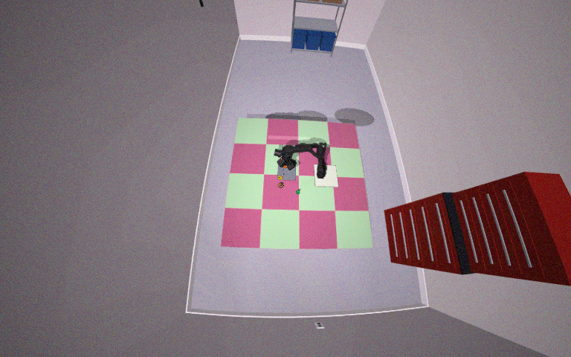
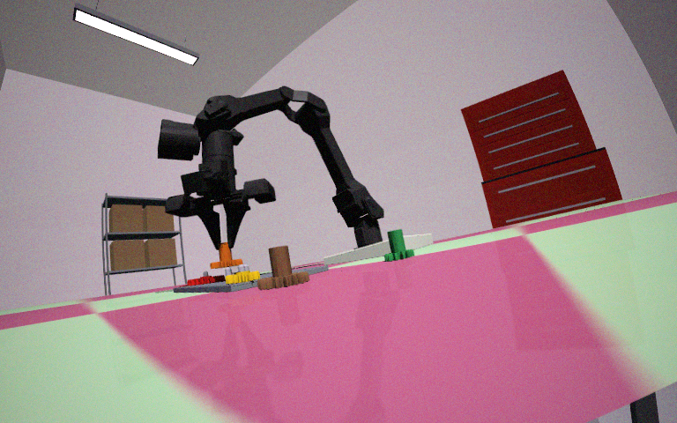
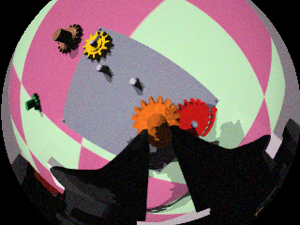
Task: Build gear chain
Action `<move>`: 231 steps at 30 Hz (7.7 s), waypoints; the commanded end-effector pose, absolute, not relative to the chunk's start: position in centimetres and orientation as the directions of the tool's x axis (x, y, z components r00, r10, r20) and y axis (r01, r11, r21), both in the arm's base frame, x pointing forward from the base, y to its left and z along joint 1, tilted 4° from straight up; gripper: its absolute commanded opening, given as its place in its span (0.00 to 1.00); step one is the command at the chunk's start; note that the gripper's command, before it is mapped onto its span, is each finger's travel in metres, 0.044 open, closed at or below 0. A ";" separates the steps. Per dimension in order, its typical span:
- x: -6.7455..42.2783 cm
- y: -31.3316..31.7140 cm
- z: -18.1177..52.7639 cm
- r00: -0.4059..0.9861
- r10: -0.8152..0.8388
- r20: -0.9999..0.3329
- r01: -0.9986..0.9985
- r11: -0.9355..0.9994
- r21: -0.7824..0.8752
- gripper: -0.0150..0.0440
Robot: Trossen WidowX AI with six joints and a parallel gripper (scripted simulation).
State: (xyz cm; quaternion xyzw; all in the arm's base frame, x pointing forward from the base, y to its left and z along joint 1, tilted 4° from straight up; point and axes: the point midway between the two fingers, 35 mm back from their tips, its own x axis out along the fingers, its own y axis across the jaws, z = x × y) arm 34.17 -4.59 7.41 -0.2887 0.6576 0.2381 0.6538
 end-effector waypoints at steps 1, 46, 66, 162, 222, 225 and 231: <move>34.0 -4.7 6.5 0.007 -0.071 -0.997 -0.642 0.764 -0.059 0.25; 34.0 -4.7 5.6 0.007 -0.071 -0.997 -0.689 0.722 -0.057 0.25; 34.1 -4.8 5.4 0.007 -0.072 -0.997 -0.517 0.853 -0.065 0.25; 36.1 14.1 3.1 0.009 -0.056 -0.998 -0.976 0.218 -0.021 1.00; 36.1 14.1 3.0 0.009 -0.056 -0.998 -0.976 0.218 -0.021 1.00; 36.1 14.1 3.0 0.009 -0.056 -0.998 -0.976 0.218 -0.021 1.00; 36.1 14.1 3.0 0.009 -0.056 -0.998 -0.976 0.218 -0.021 1.00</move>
